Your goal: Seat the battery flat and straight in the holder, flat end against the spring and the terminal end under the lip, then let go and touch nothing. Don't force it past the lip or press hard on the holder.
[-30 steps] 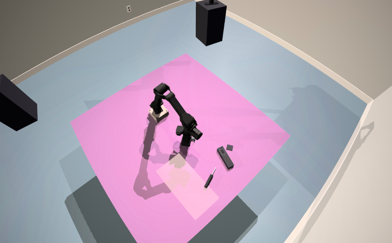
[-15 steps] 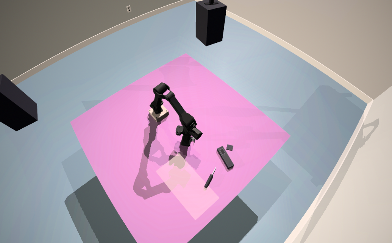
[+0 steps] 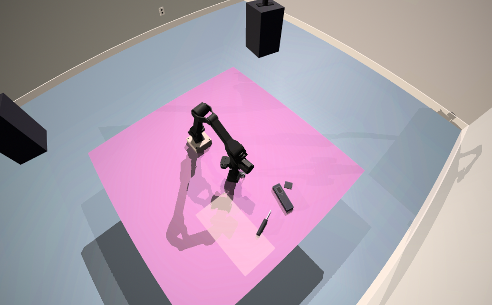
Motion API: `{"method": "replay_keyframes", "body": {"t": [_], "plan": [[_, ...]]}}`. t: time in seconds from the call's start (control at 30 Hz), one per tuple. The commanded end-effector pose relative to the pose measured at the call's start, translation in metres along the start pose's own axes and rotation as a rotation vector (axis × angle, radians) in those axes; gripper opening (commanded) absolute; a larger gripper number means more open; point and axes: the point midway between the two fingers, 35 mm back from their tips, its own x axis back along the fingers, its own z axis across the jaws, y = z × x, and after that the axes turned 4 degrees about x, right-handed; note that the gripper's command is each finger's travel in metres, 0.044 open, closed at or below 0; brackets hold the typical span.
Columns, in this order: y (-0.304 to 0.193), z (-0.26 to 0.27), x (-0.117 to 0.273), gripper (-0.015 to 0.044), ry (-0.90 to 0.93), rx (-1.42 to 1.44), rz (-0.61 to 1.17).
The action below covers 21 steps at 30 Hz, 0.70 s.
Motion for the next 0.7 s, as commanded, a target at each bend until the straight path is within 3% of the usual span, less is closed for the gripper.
{"method": "replay_keyframes", "body": {"t": [0.0,0.3,0.67], "plan": [[0.000,0.000,0.005,0.0214,0.000,0.000,0.000],[0.002,-0.002,0.072,0.0440,-0.001,-0.001,-0.001],[0.002,-0.002,0.072,0.0440,-0.001,-0.001,-0.001]]}}
